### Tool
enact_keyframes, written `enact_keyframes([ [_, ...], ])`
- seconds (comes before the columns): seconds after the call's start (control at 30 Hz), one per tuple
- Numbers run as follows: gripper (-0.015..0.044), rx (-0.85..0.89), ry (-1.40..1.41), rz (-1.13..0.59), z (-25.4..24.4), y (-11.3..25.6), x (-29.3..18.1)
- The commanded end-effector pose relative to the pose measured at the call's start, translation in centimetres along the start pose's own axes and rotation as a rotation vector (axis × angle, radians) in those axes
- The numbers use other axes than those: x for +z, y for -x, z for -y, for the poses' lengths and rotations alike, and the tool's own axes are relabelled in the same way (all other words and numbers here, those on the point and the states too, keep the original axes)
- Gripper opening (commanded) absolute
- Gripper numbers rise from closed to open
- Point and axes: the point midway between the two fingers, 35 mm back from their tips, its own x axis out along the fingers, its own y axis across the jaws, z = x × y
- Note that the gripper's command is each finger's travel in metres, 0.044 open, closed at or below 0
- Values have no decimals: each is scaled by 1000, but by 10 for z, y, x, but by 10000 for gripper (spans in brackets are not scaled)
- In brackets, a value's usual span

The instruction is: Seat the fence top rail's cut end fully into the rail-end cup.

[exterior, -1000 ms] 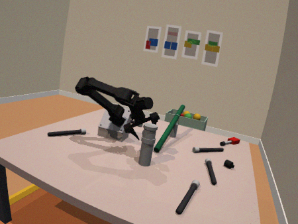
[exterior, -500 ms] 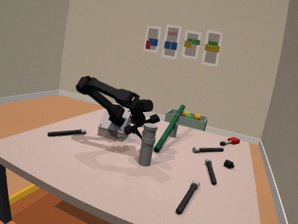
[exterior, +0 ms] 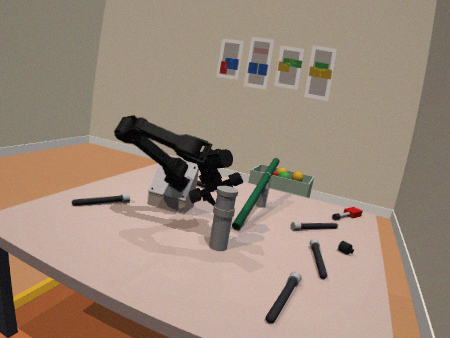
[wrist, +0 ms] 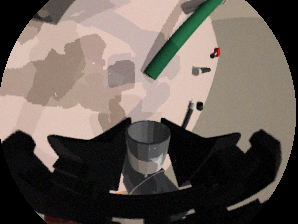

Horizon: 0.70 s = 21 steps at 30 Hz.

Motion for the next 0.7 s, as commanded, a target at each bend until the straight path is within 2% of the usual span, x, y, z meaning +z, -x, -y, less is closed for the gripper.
enact_keyframes([
  [0.0, 0, 3, -34, -21, 3, -2, -1],
  [0.67, 0, 2, -220, -128, 20, -12, -3],
])
